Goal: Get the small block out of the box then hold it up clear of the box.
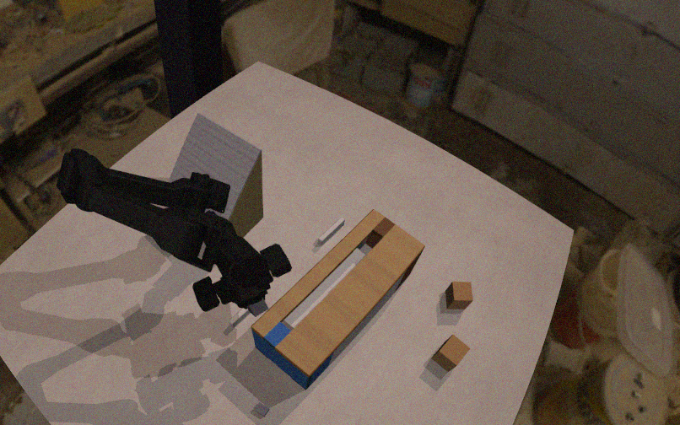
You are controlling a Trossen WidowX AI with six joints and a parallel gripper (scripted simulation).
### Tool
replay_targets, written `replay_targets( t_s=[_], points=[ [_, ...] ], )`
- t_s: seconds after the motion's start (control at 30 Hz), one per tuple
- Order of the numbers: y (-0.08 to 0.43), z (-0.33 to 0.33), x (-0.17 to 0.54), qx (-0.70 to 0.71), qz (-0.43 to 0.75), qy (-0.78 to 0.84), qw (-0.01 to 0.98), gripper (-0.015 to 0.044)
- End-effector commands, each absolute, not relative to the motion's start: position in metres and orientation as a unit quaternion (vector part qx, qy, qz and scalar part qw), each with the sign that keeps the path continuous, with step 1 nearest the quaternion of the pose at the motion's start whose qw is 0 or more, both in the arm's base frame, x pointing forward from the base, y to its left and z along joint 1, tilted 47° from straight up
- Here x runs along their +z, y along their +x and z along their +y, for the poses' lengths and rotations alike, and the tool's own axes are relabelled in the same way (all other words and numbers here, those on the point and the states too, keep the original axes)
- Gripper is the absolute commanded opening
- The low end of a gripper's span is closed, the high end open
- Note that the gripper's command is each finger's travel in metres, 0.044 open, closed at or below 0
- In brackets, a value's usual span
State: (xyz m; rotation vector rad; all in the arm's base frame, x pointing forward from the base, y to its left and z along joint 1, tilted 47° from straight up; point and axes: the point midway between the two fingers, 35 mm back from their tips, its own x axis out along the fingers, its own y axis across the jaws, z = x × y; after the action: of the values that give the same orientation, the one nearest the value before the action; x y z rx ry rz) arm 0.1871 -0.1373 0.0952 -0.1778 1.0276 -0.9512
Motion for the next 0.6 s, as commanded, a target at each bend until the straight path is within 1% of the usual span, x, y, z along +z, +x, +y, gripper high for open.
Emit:
replay_targets(
  t_s=[0.0, 0.27, 0.57],
  points=[
    [0.189, -0.135, 0.097, -0.4, 0.507, -0.149, 0.749, 0.0],
    [0.19, -0.13, 0.1, -0.319, 0.564, -0.277, 0.71, 0.0],
    [0.193, -0.125, 0.104, -0.218, 0.611, -0.411, 0.641, 0.0]
  ],
)
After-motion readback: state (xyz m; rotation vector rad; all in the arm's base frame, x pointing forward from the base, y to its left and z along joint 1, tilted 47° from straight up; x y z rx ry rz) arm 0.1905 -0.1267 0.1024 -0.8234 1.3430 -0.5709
